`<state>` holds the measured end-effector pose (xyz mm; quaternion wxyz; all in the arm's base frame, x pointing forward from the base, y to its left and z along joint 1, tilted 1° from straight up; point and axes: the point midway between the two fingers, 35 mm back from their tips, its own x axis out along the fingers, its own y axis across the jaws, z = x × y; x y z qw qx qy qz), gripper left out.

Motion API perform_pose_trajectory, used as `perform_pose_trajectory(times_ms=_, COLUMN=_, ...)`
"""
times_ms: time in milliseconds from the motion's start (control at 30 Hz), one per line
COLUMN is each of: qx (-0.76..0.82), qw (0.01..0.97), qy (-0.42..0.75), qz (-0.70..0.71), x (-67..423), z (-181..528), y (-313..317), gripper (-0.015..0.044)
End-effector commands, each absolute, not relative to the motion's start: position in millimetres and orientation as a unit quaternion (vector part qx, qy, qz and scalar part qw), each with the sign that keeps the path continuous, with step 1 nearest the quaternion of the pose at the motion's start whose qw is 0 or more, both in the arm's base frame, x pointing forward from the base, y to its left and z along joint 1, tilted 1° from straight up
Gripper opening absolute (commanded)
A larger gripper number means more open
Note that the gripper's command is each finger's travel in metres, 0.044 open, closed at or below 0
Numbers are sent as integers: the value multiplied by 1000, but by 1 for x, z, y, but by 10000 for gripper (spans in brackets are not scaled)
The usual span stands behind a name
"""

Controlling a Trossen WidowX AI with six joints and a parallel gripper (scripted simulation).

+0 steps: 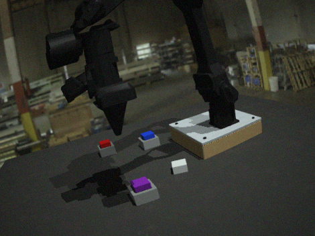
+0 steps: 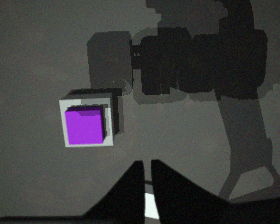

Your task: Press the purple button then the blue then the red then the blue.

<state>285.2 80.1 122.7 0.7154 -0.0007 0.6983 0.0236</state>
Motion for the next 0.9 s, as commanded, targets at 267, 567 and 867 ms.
perform_pose_trajectory(times_ms=267, qx=-4, qw=714, qy=700, qz=13, x=242, z=120, y=-79, gripper=20)
perform_pose_trajectory(times_ms=567, qx=-5, qw=712, qy=702, qz=12, x=178, z=115, y=-145, gripper=20)
perform_pose_trajectory(times_ms=867, qx=-4, qw=712, qy=702, qz=12, x=179, z=56, y=-144, gripper=20)
